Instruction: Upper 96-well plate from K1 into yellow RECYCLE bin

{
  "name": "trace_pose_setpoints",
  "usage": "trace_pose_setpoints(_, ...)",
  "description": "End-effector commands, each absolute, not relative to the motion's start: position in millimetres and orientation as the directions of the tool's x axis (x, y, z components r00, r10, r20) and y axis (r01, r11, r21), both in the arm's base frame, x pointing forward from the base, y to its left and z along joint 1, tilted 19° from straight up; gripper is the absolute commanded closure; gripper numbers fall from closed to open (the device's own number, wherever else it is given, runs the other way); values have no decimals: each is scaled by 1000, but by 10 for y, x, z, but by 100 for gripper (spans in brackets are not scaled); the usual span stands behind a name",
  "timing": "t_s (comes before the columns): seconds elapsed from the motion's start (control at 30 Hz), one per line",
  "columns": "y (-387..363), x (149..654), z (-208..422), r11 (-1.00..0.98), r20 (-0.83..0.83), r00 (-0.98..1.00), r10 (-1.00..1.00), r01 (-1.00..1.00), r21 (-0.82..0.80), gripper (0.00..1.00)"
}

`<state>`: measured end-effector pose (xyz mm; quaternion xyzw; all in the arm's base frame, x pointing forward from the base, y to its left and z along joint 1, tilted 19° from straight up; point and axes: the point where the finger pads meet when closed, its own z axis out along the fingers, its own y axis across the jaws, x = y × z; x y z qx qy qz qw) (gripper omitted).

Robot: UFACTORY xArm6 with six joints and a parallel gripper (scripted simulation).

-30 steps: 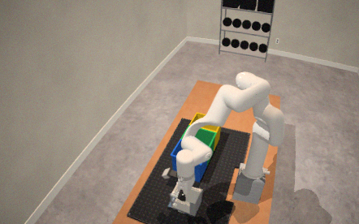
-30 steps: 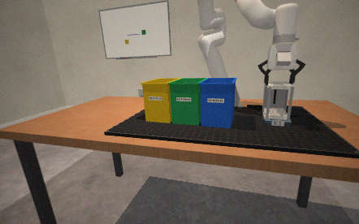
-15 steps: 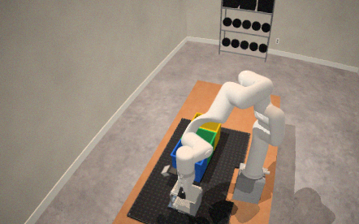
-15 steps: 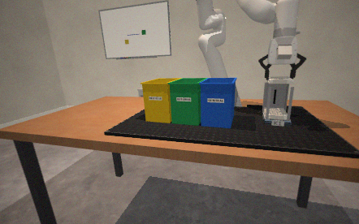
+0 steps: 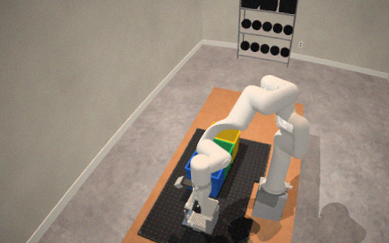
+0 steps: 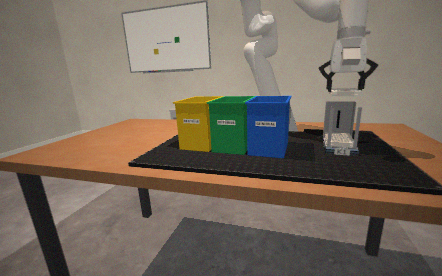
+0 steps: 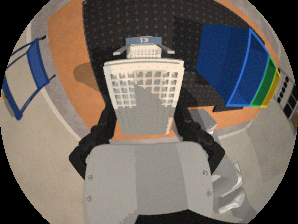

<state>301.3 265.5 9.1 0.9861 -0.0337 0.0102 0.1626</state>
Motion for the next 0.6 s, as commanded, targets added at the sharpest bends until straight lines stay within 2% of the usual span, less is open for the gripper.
trace_pose_setpoints(0.0,2692,3022,175,-946,34,997,-63,-70,317,100)
trace_pose_setpoints(0.57,2773,3020,412,-946,34,997,-63,-70,317,100)
